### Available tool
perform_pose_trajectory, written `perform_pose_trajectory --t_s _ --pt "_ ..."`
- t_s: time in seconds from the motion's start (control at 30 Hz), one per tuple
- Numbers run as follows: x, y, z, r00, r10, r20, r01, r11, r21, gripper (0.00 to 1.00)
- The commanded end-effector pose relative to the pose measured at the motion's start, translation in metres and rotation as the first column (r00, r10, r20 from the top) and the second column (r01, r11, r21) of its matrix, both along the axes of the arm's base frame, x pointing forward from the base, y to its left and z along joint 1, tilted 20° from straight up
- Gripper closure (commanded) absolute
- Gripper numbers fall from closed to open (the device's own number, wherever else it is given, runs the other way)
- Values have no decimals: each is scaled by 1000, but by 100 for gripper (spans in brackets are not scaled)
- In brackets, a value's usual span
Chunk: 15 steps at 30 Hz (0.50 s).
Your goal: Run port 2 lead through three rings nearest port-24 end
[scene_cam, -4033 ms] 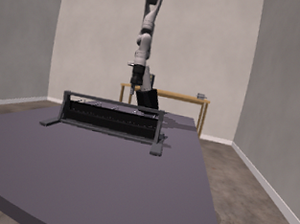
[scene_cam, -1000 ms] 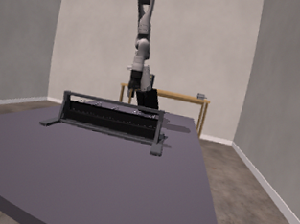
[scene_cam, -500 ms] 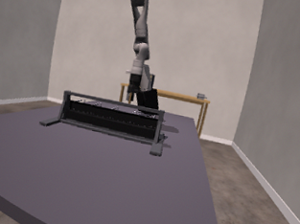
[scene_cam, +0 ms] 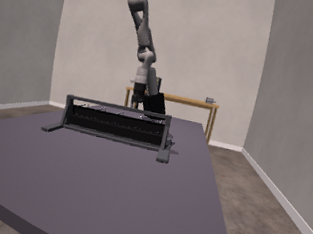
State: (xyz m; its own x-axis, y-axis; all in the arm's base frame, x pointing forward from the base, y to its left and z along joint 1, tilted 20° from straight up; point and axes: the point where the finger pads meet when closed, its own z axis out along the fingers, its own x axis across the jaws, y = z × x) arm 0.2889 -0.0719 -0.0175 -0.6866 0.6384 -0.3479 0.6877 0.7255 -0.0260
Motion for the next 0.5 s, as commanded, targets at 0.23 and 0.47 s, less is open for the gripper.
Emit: perform_pose_trajectory --t_s 0.23,0.47 --pt "-1 -13 -35 1000 -14 -16 14 1000 0 33" --pt "2 -16 -48 1000 -14 -16 14 1000 0 33"
